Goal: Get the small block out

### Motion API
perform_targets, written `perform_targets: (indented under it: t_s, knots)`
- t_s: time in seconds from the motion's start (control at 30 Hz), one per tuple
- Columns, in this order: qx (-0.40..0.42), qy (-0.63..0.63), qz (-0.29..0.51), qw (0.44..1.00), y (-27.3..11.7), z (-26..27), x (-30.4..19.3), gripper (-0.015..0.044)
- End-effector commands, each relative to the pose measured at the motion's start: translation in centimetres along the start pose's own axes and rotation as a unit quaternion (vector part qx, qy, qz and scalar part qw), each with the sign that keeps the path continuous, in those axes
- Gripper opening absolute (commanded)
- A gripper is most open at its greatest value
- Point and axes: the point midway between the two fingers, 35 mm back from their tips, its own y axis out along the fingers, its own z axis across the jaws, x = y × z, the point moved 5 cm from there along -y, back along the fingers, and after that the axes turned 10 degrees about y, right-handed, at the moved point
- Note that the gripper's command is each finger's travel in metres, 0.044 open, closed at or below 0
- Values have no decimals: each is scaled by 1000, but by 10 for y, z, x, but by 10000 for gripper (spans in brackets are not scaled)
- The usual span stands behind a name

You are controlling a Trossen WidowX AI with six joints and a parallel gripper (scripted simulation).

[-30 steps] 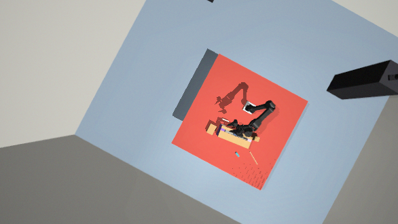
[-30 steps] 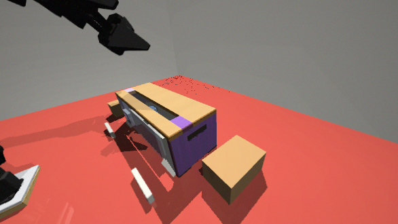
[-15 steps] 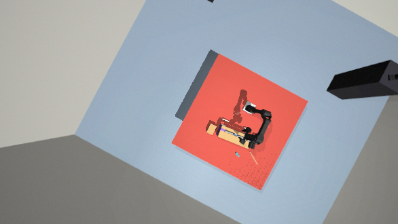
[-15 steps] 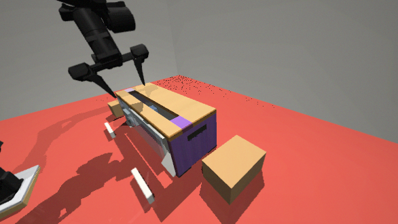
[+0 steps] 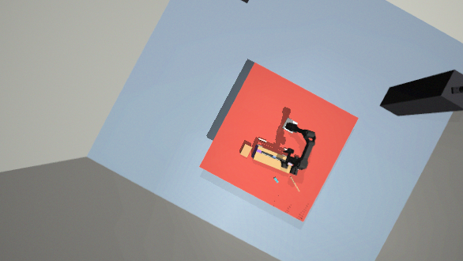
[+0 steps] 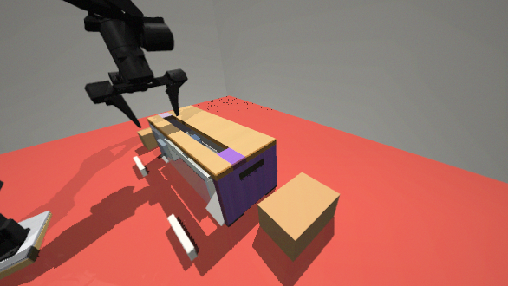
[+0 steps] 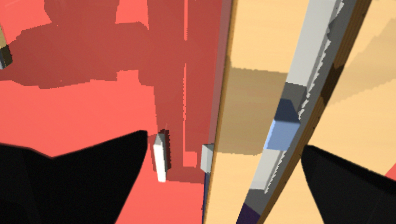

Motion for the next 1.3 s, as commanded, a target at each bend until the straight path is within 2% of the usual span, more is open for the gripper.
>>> perform_targets:
  t_s: [0.0,1.27]
  knots:
    - [4,-5,-1,1000,7,1,2,400]
    - [4,-5,-1,1000,67,7,19,400]
